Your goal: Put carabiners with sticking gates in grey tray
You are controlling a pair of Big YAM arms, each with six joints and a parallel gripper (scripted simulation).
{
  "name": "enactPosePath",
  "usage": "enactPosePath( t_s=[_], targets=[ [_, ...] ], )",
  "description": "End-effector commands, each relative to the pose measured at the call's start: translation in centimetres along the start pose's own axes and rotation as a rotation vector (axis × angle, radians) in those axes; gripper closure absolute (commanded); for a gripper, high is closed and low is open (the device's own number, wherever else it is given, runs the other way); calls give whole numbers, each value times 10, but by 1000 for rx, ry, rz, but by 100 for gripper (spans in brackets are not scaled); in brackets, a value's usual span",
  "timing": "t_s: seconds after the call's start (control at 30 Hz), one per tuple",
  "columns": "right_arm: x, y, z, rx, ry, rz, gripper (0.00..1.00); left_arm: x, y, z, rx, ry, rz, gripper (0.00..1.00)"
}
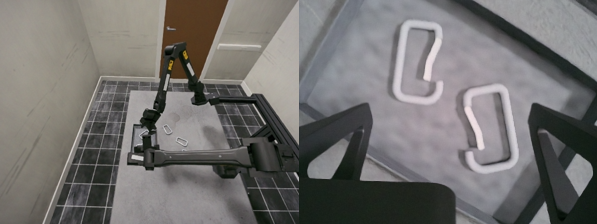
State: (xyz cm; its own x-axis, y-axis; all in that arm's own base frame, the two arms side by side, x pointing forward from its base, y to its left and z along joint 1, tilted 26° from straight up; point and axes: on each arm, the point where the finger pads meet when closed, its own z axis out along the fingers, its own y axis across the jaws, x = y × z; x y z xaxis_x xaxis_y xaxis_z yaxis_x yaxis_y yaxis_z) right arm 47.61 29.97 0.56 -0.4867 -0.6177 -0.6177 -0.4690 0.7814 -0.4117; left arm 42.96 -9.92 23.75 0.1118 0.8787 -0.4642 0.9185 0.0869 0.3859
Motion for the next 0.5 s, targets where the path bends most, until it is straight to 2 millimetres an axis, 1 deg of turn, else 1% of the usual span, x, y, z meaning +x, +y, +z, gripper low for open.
enactPosePath(
  t_s=[0.0, 0.07, 0.13, 0.17, 0.47],
  targets=[
    [-21, 1, -3, -4, -68, -28, 0, -6, 13, -8, -24, -3, 2, 0],
    [-30, -5, -11, -2, -99, -14, 0, -6, 13, -8, -24, -3, 2, 0],
    [-27, -5, -9, -4, -92, 0, 0, -6, 13, -8, -24, -3, 2, 0],
    [-20, -2, -4, -7, -78, -6, 0, -6, 13, -8, -24, -3, 2, 0],
    [-18, 0, -4, -7, -69, -11, 0, -6, 13, -8, -24, -3, 2, 0]
  ],
)
